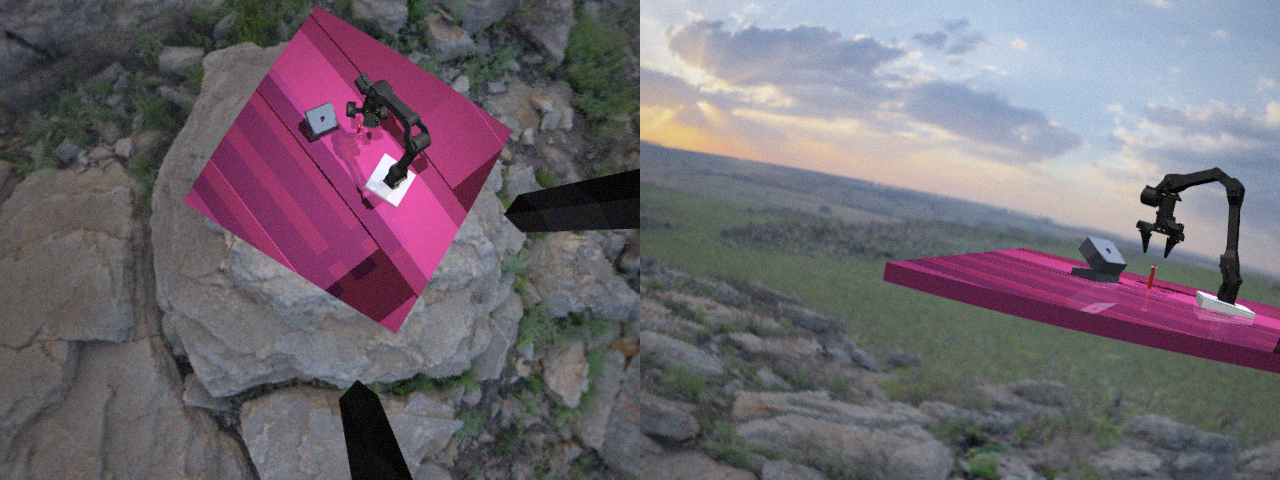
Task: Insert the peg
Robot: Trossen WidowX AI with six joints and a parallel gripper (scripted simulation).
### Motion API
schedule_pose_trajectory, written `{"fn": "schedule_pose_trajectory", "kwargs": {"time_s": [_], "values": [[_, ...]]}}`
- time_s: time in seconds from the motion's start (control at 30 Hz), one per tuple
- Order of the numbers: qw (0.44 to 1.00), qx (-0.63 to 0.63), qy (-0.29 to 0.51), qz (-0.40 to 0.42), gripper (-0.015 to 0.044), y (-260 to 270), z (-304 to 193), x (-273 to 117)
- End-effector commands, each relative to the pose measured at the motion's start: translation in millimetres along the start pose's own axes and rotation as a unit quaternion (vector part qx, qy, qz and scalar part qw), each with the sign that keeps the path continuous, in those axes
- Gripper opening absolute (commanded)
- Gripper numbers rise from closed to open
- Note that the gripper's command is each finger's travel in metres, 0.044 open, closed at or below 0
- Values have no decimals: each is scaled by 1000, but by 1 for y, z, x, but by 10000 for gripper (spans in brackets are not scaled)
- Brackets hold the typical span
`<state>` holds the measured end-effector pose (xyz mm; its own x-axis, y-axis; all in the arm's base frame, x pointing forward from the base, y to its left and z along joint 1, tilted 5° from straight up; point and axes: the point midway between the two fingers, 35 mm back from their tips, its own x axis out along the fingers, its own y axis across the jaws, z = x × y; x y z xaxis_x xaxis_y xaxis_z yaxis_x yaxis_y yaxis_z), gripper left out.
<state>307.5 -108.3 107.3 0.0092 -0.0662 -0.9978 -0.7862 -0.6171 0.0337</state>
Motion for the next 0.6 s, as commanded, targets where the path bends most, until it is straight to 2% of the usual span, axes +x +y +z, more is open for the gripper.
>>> {"fn": "schedule_pose_trajectory", "kwargs": {"time_s": [0.0, 0.57], "values": [[998, -62, -25, 6, 440, -4, 14, 7], [996, -86, -34, 9, 440, -6, 19, 24]]}}
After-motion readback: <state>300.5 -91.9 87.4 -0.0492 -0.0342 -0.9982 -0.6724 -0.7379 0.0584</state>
